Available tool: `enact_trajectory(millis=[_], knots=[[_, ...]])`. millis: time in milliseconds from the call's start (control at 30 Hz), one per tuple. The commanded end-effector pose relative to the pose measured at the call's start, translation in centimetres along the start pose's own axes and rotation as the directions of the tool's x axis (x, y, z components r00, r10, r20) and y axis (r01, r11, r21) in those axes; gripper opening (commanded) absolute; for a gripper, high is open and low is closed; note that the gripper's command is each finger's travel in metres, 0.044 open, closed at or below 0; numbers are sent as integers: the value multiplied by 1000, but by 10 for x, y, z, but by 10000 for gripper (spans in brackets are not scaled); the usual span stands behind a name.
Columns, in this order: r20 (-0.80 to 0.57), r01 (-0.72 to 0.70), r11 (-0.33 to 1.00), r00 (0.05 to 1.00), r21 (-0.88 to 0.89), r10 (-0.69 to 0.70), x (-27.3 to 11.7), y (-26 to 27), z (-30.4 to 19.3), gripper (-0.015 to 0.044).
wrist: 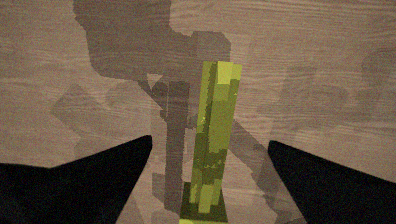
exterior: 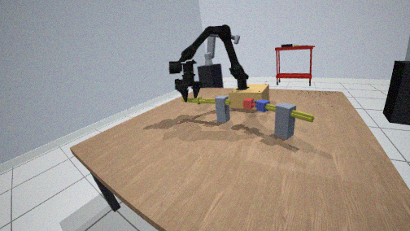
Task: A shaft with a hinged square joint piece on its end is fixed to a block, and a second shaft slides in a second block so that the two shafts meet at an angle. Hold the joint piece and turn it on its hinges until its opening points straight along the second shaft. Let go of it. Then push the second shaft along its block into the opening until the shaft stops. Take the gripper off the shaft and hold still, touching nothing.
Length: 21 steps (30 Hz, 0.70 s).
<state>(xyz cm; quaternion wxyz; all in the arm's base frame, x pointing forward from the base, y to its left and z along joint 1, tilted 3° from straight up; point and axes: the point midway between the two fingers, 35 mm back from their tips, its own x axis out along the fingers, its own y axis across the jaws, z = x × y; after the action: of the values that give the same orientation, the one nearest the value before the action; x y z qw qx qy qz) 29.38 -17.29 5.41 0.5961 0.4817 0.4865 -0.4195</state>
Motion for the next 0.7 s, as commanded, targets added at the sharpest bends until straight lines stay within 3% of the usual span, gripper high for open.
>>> enact_trajectory(millis=[0,667], knots=[[-5,-6,998,1000,56,6,3,-1,-1,440],[-5,-6,998,1000,57,6,30,0,-2,440]])
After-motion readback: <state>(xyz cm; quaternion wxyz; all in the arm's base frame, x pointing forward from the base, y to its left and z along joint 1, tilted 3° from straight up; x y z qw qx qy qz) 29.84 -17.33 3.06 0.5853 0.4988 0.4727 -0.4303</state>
